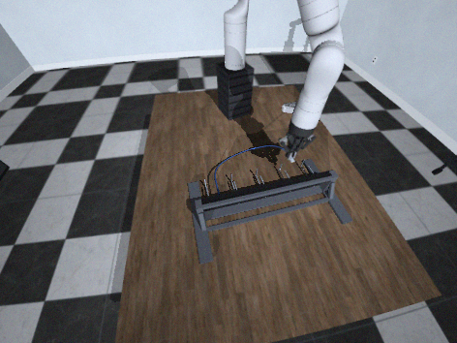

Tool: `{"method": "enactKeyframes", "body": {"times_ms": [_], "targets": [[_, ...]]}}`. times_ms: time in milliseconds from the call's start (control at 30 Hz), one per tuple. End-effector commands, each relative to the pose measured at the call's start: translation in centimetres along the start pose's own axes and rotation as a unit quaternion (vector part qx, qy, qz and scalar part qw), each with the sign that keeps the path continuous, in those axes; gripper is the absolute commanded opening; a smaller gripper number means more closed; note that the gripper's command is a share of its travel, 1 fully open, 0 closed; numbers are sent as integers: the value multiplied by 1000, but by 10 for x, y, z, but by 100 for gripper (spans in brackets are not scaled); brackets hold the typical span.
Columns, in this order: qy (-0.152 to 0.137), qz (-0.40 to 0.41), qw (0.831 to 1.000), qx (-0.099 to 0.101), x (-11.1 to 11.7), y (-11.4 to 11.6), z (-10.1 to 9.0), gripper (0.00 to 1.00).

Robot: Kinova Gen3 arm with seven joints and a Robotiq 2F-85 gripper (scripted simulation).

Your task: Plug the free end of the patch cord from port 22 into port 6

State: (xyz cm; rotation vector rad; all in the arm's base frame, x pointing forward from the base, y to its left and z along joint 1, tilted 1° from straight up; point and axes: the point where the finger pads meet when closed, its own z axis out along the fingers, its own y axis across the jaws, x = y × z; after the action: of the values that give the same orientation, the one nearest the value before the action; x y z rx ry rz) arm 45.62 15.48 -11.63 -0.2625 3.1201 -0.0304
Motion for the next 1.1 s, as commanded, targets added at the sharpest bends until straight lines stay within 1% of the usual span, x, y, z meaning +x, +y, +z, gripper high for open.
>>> {"method": "enactKeyframes", "body": {"times_ms": [0,367,867,1067], "targets": [[-1,0,1000,0,-1,0,-1,0],[-2,-1,1000,0,-6,0,4,0],[-2,-1,1000,0,-24,1,21,0],[-2,-1,1000,0,-28,1,25,0]]}}
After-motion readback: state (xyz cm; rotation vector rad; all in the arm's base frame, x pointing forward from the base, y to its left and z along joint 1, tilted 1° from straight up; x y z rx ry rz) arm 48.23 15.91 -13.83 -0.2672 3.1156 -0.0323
